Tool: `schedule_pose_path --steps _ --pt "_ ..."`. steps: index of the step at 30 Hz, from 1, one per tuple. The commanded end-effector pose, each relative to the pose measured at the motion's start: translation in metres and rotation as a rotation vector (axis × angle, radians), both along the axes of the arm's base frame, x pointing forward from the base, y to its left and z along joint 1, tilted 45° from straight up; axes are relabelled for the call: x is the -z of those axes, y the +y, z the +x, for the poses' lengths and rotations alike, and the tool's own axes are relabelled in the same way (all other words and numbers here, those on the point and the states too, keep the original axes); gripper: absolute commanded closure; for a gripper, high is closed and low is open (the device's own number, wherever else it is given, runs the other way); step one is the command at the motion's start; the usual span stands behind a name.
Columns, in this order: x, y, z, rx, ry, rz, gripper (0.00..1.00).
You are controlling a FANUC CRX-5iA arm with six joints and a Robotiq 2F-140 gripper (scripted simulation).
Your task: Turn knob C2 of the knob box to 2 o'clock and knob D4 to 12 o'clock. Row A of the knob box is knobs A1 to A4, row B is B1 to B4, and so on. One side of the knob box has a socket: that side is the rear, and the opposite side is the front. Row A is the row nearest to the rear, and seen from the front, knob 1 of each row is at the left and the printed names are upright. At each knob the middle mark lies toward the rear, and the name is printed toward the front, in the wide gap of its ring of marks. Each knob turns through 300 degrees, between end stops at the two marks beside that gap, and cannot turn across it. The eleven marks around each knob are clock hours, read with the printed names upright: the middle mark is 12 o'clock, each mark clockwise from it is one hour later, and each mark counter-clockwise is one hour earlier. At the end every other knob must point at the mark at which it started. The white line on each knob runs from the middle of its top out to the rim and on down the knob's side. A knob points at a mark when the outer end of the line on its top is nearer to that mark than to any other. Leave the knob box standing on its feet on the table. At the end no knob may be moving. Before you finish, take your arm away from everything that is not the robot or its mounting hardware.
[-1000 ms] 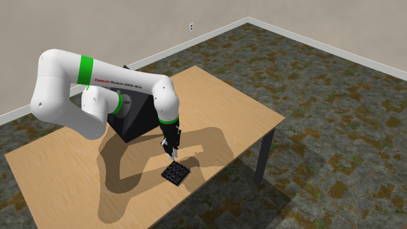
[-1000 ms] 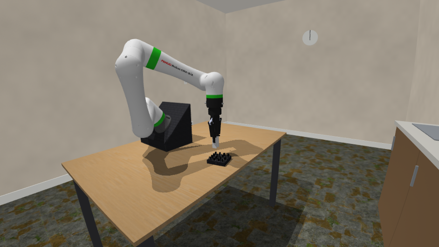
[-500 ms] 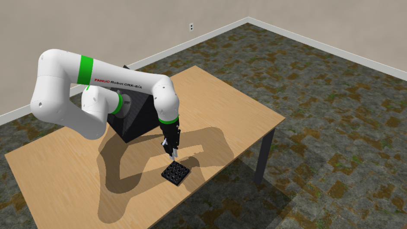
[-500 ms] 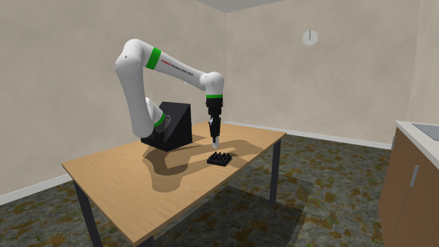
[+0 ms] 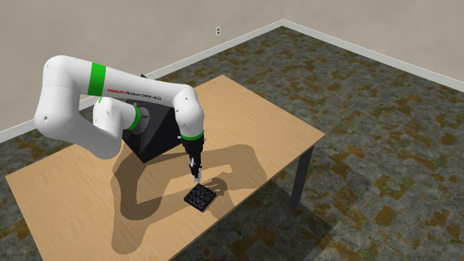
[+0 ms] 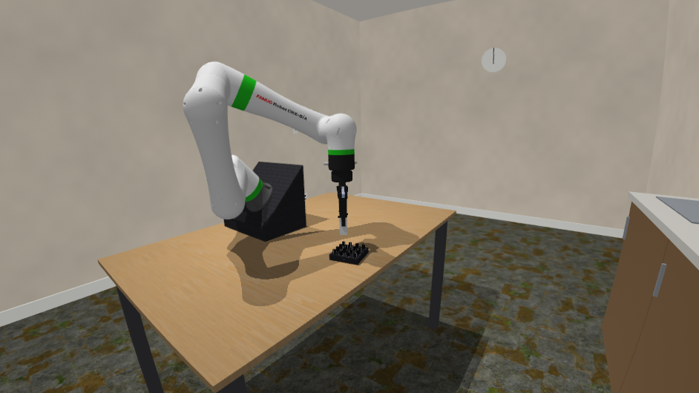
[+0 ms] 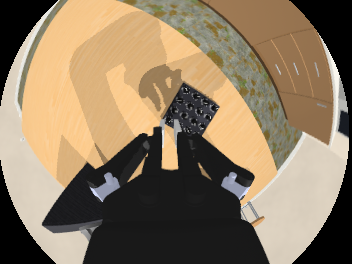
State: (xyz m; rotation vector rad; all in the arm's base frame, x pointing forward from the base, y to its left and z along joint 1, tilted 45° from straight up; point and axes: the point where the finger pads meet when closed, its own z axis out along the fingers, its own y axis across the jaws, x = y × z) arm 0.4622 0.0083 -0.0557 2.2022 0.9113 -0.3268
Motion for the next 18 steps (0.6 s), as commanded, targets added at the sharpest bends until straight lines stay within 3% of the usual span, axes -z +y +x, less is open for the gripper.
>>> schedule_pose_path --steps 1,7,9,10,18 --pt "-0.0008 0.0011 0.0002 -0.106 0.115 -0.001 0.88" --pt "-0.0018 0.002 0.0001 -0.248 0.257 -0.008 0.88" --pt "-0.0018 0.002 0.0001 -0.248 0.257 -0.008 0.88" --pt "-0.0023 0.0025 0.0001 -0.317 0.324 -0.011 0.88" --pt "-0.0035 0.0037 0.0 -0.495 0.5 -0.02 0.88"
